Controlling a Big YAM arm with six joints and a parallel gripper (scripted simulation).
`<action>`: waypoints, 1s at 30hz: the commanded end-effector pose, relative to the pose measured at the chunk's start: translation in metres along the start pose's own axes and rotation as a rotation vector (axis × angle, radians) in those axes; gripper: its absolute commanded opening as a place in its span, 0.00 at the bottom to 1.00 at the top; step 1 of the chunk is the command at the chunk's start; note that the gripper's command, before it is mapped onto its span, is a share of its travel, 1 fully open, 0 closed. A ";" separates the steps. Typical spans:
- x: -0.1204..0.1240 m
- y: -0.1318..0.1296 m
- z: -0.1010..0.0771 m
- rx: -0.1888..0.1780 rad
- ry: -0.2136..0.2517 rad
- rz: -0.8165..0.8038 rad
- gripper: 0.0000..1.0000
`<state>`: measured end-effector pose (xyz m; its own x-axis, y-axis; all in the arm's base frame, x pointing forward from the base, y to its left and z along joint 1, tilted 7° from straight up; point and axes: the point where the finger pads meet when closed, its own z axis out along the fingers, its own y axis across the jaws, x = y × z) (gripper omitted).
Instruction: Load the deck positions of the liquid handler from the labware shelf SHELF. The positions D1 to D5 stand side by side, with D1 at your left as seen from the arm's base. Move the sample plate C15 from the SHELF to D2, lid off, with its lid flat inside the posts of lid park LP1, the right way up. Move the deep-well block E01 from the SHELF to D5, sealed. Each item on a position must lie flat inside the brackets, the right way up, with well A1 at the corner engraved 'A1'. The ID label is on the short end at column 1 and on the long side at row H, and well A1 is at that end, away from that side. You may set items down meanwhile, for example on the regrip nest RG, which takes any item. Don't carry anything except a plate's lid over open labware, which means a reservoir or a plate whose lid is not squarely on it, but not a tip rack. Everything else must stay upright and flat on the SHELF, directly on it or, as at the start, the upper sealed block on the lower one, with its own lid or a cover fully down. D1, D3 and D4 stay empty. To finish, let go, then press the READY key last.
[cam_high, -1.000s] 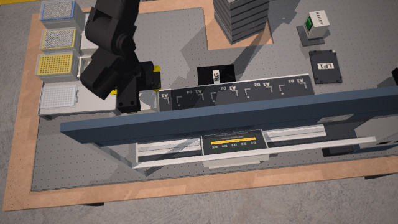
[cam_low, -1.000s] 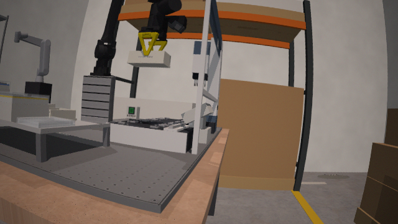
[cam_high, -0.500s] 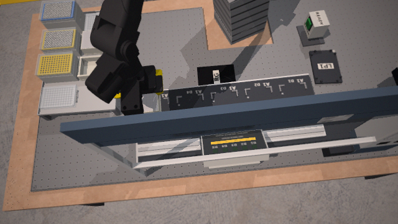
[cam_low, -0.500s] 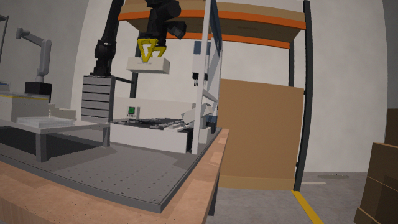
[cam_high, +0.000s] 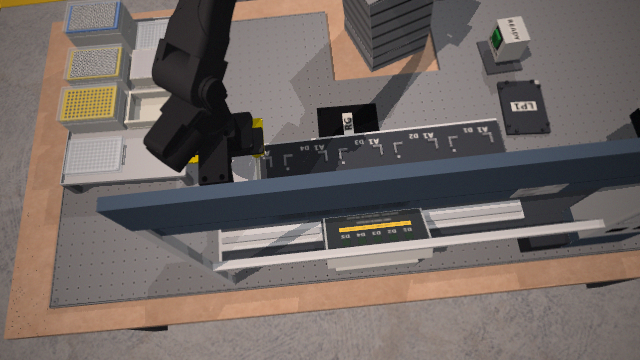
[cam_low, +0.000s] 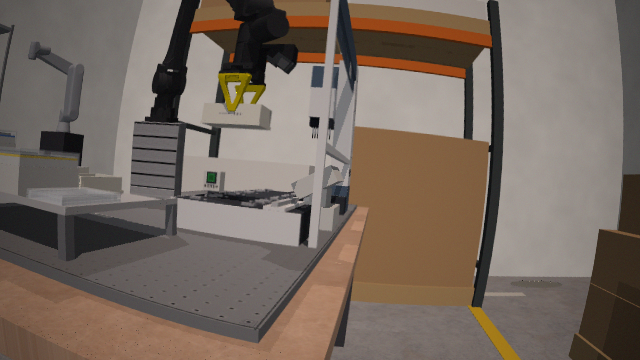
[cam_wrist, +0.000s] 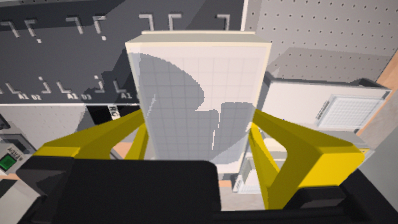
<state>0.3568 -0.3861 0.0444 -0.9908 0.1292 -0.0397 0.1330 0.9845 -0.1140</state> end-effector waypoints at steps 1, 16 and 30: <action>-0.007 -0.016 -0.002 0.023 -0.027 0.006 0.00; 0.000 -0.010 0.026 0.011 -0.013 0.005 0.00; -0.004 -0.014 0.043 0.017 -0.021 0.005 0.00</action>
<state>0.3575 -0.3918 0.0000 -0.9908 0.1288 -0.0407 0.1327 0.9844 -0.1157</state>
